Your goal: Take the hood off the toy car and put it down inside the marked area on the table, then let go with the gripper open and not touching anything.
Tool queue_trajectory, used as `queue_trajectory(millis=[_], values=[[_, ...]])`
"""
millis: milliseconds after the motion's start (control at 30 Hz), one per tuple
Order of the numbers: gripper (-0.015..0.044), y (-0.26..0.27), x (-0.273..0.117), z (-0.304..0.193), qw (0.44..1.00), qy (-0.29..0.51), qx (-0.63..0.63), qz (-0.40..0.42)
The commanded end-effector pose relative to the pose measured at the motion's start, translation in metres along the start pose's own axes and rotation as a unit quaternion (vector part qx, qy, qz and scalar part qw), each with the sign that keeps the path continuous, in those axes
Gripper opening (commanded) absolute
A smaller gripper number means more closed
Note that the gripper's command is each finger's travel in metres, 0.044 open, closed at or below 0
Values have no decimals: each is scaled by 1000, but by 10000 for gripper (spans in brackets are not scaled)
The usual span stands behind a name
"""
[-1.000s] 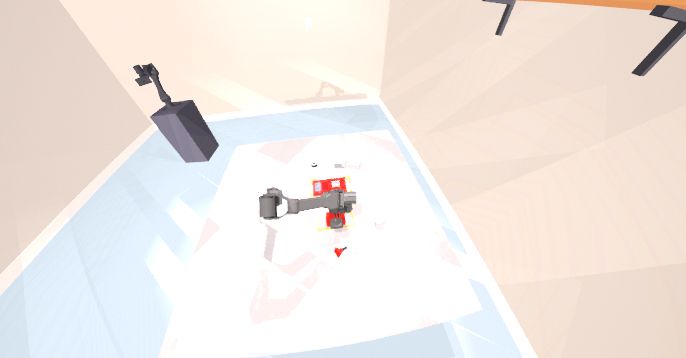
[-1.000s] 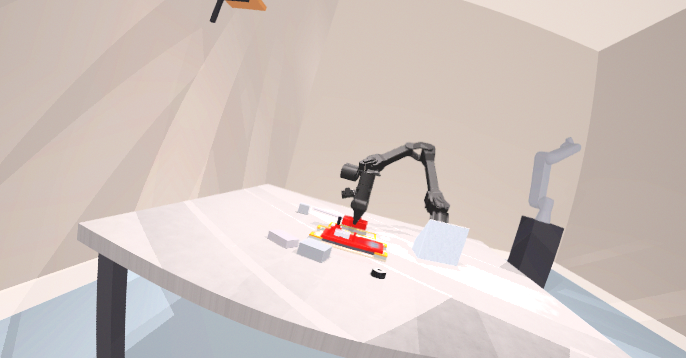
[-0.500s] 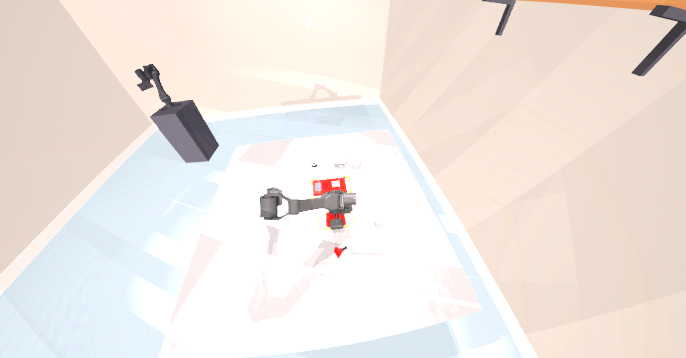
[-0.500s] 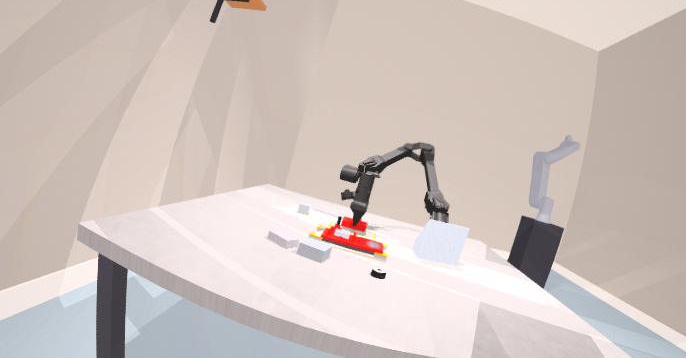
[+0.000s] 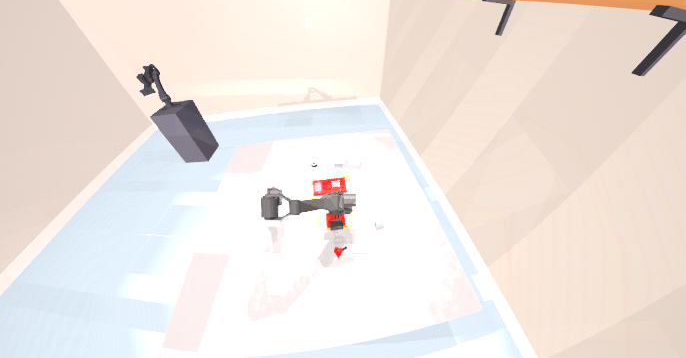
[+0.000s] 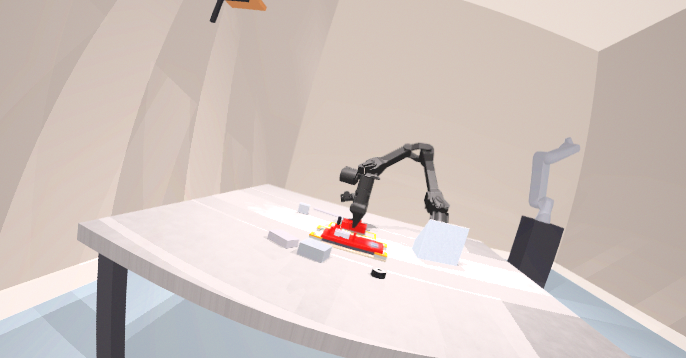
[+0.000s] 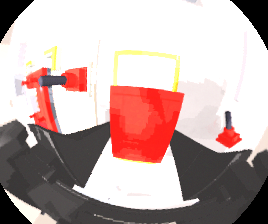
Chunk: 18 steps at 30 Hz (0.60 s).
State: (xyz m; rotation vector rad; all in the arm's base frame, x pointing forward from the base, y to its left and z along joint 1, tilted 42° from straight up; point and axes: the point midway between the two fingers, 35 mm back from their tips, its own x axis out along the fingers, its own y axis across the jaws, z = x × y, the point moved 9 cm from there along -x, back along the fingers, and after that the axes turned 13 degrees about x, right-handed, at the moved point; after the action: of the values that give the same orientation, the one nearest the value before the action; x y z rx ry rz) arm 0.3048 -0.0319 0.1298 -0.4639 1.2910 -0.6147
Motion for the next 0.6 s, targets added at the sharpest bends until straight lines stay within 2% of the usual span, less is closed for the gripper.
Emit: queue_trajectory(millis=[0, 300, 567], values=[[0, 0, 2, -1, 1000, 1, -2, 2], [0, 0, 7, -1, 1000, 0, -2, 1], [210, 0, 5, 0, 1000, 0, 0, 0]])
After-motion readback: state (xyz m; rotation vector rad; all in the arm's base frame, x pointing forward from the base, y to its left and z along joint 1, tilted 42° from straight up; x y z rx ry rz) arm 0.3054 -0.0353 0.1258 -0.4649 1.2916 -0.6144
